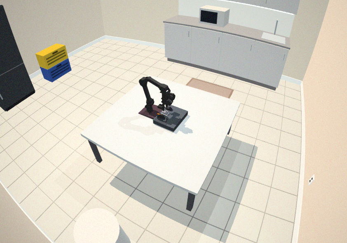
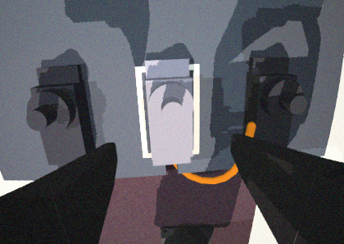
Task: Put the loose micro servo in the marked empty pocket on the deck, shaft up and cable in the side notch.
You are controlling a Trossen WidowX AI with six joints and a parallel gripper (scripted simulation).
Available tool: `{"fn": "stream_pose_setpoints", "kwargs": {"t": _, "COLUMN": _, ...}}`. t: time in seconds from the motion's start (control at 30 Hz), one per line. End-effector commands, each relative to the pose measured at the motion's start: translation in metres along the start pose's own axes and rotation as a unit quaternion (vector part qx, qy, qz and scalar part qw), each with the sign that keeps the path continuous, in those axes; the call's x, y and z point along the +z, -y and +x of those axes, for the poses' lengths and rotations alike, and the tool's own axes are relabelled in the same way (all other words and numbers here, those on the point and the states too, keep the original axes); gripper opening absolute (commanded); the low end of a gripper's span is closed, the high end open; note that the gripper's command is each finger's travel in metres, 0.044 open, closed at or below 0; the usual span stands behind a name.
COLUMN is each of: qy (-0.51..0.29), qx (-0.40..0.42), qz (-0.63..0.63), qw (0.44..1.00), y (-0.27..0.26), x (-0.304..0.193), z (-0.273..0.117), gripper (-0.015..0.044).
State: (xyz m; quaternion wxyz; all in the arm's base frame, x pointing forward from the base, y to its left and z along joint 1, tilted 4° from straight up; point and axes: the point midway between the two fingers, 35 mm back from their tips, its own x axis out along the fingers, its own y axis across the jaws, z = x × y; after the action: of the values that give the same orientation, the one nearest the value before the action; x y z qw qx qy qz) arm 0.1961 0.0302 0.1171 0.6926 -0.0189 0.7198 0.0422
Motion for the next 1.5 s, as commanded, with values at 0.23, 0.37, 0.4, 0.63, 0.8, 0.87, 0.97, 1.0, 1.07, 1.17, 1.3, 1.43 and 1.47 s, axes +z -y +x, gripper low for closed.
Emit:
{"fn": "stream_pose_setpoints", "kwargs": {"t": 0.23, "qy": 0.005, "qx": -0.001, "qz": -0.001, "qw": 1.0, "y": 0.0, "x": 0.084, "z": -0.052, "gripper": 0.044}}
{"fn": "stream_pose_setpoints", "kwargs": {"t": 0.37, "qy": 0.005, "qx": -0.001, "qz": -0.001, "qw": 1.0, "y": 0.001, "x": 0.095, "z": -0.057, "gripper": 0.044}}
{"fn": "stream_pose_setpoints", "kwargs": {"t": 0.4, "qy": 0.005, "qx": -0.001, "qz": -0.001, "qw": 1.0, "y": 0.001, "x": 0.095, "z": -0.057, "gripper": 0.044}}
{"fn": "stream_pose_setpoints", "kwargs": {"t": 0.63, "qy": 0.015, "qx": 0.0, "qz": 0.0, "qw": 1.0, "y": 0.0, "x": 0.089, "z": -0.085, "gripper": 0.044}}
{"fn": "stream_pose_setpoints", "kwargs": {"t": 0.8, "qy": 0.018, "qx": 0.0, "qz": 0.001, "qw": 1.0, "y": 0.0, "x": 0.087, "z": -0.094, "gripper": 0.044}}
{"fn": "stream_pose_setpoints", "kwargs": {"t": 0.87, "qy": 0.018, "qx": 0.0, "qz": 0.001, "qw": 1.0, "y": 0.0, "x": 0.087, "z": -0.094, "gripper": 0.044}}
{"fn": "stream_pose_setpoints", "kwargs": {"t": 0.97, "qy": 0.018, "qx": 0.0, "qz": 0.001, "qw": 1.0, "y": 0.0, "x": 0.087, "z": -0.094, "gripper": 0.044}}
{"fn": "stream_pose_setpoints", "kwargs": {"t": 1.0, "qy": 0.018, "qx": 0.0, "qz": 0.001, "qw": 1.0, "y": 0.0, "x": 0.087, "z": -0.094, "gripper": 0.044}}
{"fn": "stream_pose_setpoints", "kwargs": {"t": 1.07, "qy": 0.018, "qx": 0.0, "qz": 0.001, "qw": 1.0, "y": 0.0, "x": 0.087, "z": -0.094, "gripper": 0.044}}
{"fn": "stream_pose_setpoints", "kwargs": {"t": 1.17, "qy": 0.018, "qx": 0.0, "qz": 0.001, "qw": 1.0, "y": 0.0, "x": 0.087, "z": -0.094, "gripper": 0.044}}
{"fn": "stream_pose_setpoints", "kwargs": {"t": 1.3, "qy": 0.018, "qx": 0.0, "qz": 0.001, "qw": 1.0, "y": 0.0, "x": 0.087, "z": -0.094, "gripper": 0.044}}
{"fn": "stream_pose_setpoints", "kwargs": {"t": 1.43, "qy": 0.018, "qx": 0.0, "qz": 0.001, "qw": 1.0, "y": 0.0, "x": 0.087, "z": -0.094, "gripper": 0.044}}
{"fn": "stream_pose_setpoints", "kwargs": {"t": 1.47, "qy": 0.018, "qx": 0.0, "qz": 0.001, "qw": 1.0, "y": 0.0, "x": 0.087, "z": -0.094, "gripper": 0.044}}
